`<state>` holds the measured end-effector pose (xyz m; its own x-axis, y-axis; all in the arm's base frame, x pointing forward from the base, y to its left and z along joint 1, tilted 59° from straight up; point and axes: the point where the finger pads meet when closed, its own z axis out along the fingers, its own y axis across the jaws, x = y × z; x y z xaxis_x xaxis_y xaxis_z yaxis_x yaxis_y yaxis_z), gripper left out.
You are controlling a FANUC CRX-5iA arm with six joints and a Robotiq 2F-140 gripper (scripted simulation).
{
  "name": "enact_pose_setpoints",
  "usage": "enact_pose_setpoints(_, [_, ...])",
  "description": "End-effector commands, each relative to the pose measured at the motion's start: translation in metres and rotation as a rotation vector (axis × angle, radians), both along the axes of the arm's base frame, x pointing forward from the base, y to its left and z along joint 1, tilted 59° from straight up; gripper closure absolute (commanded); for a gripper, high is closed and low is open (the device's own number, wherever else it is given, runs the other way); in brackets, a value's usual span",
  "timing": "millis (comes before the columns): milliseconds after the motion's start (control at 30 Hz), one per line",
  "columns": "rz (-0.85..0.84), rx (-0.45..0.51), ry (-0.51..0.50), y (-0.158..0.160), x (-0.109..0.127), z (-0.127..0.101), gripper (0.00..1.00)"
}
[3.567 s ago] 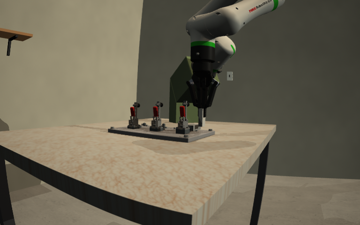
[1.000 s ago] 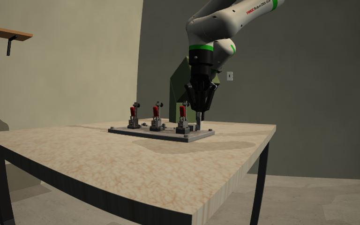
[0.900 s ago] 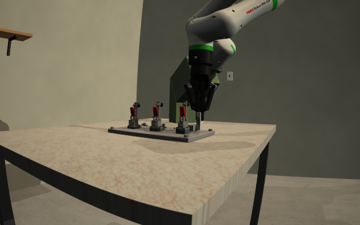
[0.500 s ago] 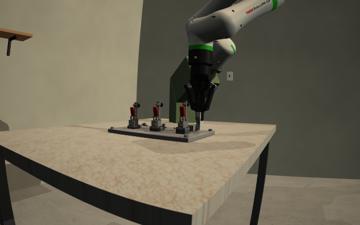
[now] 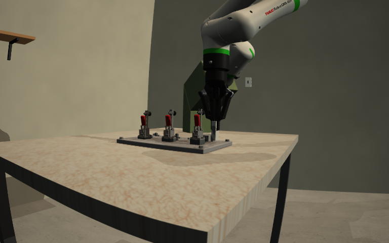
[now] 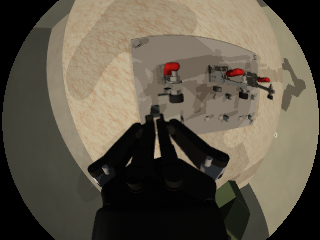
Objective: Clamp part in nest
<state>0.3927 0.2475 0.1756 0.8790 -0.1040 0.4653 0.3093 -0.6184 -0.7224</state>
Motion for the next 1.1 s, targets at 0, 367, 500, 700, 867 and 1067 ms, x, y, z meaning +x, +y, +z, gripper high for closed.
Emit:
enact_pose_setpoints(0, [0.000,0.000,0.000,0.000,0.000,0.000,1.00])
enact_pose_setpoints(367, [0.000,0.000,0.000,0.008,-0.004,0.010,1.00])
enact_pose_setpoints(500, [0.000,0.000,0.000,0.012,-0.006,0.014,1.00])
enact_pose_setpoints(700, [0.000,0.000,0.000,0.011,-0.007,0.015,1.00])
enact_pose_setpoints(867, [0.000,0.000,0.000,0.002,-0.011,0.021,1.00])
enact_pose_setpoints(1067, [0.000,0.000,0.000,-0.015,-0.019,0.032,1.00])
